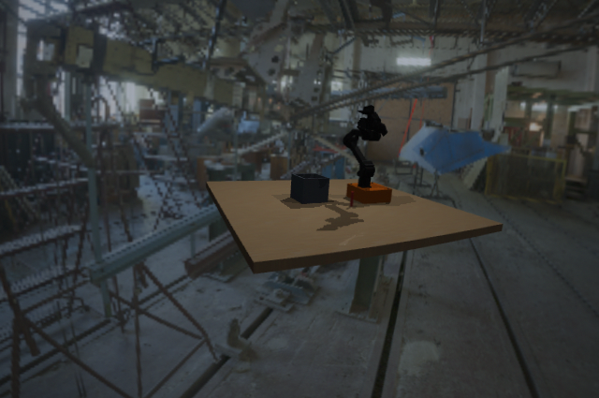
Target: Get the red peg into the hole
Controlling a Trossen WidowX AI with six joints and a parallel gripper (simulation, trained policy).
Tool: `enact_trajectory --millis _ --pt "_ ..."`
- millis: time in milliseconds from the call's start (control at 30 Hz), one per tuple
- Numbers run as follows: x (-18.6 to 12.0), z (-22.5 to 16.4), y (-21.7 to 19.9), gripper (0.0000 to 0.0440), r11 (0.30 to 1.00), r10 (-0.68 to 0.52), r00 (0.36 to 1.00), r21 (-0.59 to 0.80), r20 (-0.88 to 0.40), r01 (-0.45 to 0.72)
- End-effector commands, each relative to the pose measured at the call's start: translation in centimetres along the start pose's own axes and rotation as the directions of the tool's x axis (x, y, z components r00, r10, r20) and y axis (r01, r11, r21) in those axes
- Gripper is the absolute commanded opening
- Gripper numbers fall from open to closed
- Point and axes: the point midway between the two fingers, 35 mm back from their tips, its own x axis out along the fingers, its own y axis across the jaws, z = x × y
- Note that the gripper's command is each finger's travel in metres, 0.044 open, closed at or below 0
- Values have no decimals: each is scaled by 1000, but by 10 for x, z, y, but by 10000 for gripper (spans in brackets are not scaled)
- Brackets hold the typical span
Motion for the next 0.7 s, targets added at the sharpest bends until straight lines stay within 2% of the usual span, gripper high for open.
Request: enact_trajectory --millis 0,33,167,300,467,667 --pt "1 -6 1 421 1000 9 1000 -9 -22 -9" --pt "2 -12 2 439 1000 17 999 -17 -44 -18" --pt "12 -40 3 440 997 41 989 -54 -140 -49" --pt "26 -63 -3 440 992 12 976 -120 -219 -39" --pt "46 -81 -24 440 977 -98 954 -209 -282 38" --pt "66 -82 -64 440 929 -295 912 -308 -285 205"
